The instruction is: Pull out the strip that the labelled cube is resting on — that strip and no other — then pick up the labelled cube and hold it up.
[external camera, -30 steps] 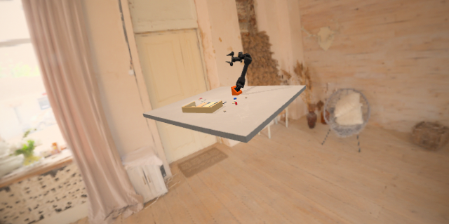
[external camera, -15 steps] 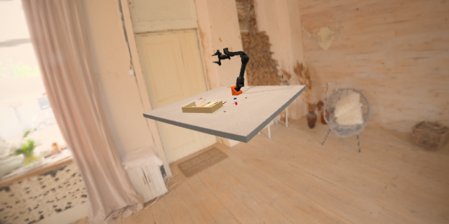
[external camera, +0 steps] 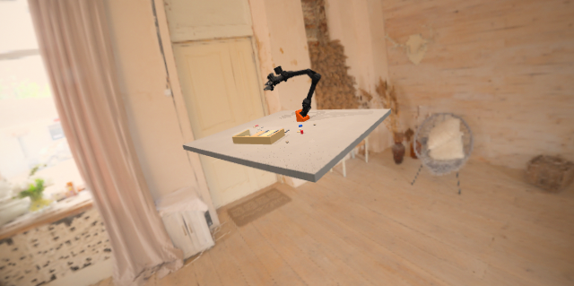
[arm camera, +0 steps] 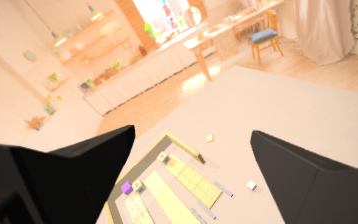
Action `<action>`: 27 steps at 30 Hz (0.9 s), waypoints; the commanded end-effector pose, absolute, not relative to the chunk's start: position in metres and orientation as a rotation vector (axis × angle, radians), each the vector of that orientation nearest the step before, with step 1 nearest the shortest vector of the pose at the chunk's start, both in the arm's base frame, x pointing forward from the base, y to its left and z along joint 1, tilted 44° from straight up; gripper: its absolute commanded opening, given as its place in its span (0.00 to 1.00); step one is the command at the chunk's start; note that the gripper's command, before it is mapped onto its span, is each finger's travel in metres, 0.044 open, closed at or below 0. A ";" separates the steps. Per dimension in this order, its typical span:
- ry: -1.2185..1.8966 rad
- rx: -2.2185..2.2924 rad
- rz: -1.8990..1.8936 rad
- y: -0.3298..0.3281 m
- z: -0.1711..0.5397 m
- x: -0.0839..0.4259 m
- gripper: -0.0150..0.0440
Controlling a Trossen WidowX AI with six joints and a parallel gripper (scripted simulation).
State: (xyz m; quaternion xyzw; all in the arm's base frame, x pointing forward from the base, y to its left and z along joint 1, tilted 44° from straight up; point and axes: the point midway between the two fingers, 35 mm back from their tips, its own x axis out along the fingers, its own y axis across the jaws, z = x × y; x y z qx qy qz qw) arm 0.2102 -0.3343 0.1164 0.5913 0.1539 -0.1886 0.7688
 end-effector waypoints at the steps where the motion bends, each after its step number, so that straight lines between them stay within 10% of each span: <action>1: 0.439 1.115 -0.238 -0.275 0.115 0.253 0.93; 10: 0.573 0.763 0.132 -0.145 0.110 0.301 0.93; 27: 0.574 0.757 0.139 -0.142 0.110 0.301 0.93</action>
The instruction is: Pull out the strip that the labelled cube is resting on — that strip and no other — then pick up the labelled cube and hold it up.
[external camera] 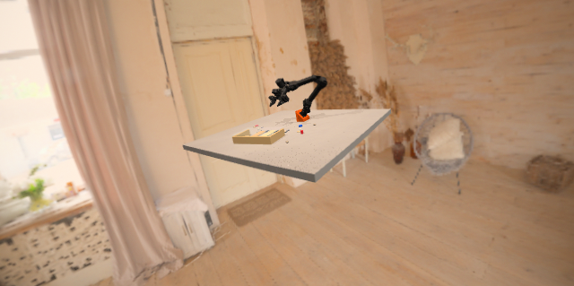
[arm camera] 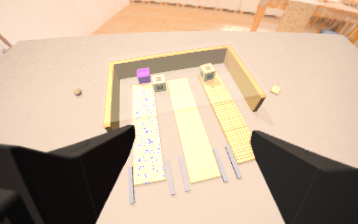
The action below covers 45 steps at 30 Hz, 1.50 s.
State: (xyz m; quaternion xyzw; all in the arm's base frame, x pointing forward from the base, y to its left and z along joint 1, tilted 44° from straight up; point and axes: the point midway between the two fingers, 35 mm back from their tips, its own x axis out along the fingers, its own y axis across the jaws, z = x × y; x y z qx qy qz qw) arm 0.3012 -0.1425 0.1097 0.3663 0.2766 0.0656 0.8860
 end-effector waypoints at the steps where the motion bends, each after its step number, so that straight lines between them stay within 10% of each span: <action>1: 0.574 0.757 0.139 -0.142 0.110 0.301 0.93; 16: 0.952 0.603 0.287 -0.181 0.052 0.371 0.26; 45: 1.348 0.415 0.714 -0.149 -0.047 0.400 0.25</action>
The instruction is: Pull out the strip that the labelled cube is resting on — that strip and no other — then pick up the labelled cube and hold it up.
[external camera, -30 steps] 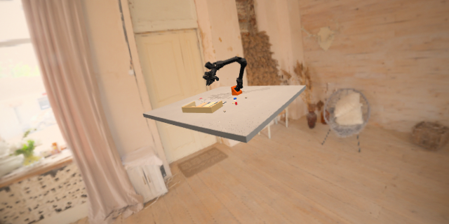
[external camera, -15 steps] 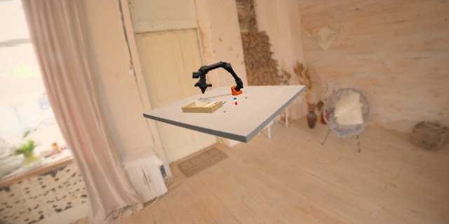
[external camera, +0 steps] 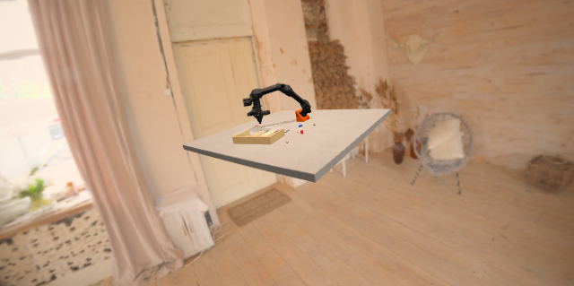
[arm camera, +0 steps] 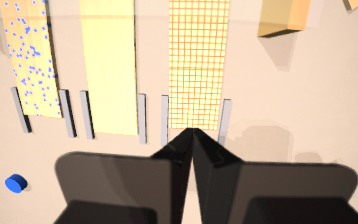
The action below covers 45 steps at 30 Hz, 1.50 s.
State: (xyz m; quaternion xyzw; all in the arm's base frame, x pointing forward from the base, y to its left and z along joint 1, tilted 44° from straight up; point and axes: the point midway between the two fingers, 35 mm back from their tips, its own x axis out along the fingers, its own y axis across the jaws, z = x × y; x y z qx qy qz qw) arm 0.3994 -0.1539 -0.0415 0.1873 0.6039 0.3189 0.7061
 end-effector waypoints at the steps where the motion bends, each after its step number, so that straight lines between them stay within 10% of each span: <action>1: 1.348 0.415 0.714 -0.148 -0.048 0.400 0.25; 45: 1.346 0.417 0.716 -0.110 -0.092 0.404 0.25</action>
